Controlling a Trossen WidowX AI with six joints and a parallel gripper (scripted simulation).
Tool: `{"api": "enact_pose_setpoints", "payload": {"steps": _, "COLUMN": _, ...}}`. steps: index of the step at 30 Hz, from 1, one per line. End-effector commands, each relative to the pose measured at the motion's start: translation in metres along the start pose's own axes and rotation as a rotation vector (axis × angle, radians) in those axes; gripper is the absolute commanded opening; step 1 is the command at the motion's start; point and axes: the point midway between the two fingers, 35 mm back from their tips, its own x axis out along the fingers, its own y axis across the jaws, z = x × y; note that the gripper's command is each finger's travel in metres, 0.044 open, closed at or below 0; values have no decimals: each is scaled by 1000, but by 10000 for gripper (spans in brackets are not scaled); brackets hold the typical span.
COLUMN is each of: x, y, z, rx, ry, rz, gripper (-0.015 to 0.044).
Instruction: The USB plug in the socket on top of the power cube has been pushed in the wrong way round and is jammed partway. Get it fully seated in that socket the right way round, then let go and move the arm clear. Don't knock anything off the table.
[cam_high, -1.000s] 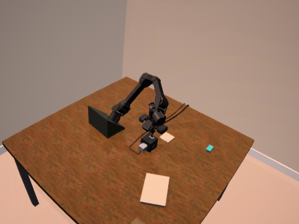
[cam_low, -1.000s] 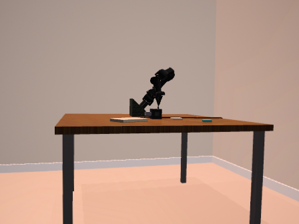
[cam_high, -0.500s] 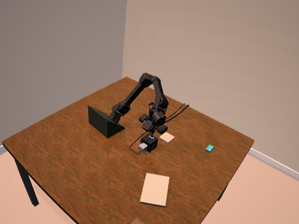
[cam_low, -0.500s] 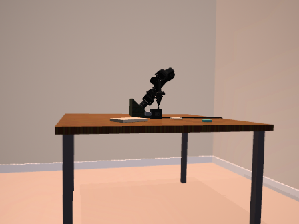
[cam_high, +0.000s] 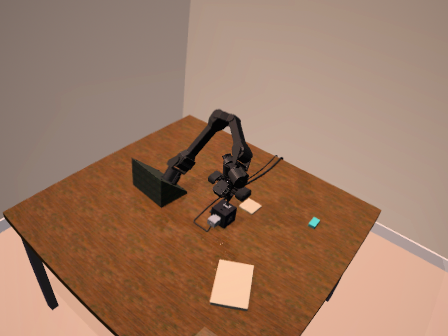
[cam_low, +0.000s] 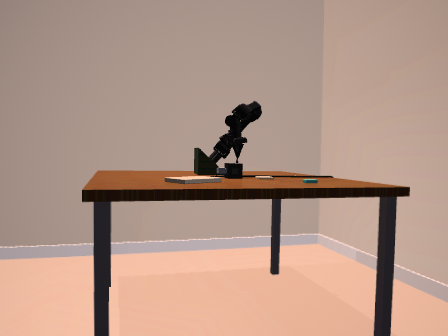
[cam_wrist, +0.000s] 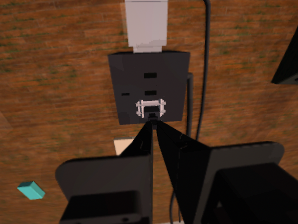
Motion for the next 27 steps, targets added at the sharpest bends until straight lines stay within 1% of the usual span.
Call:
{"api": "enact_pose_setpoints", "payload": {"steps": 1, "x": 3, "y": 0, "z": -2, "rx": -5, "ry": 3, "rz": -5, "gripper": 0}}
{"api": "enact_pose_setpoints", "payload": {"steps": 2, "x": 3, "y": 0, "z": -2, "rx": -5, "ry": 3, "rz": -5, "gripper": 0}}
{"api": "enact_pose_setpoints", "payload": {"steps": 5, "x": 0, "y": 0, "z": 0, "rx": 0, "ry": 0, "rz": 0, "gripper": 79}}
{"api": "enact_pose_setpoints", "payload": {"steps": 6, "x": 0, "y": 0, "z": 0, "rx": 0, "ry": 0, "rz": 0, "gripper": 95}}
{"api": "enact_pose_setpoints", "payload": {"steps": 27, "x": -3, "y": 0, "z": 0, "rx": 0, "ry": 0, "rz": 0, "gripper": 95}}
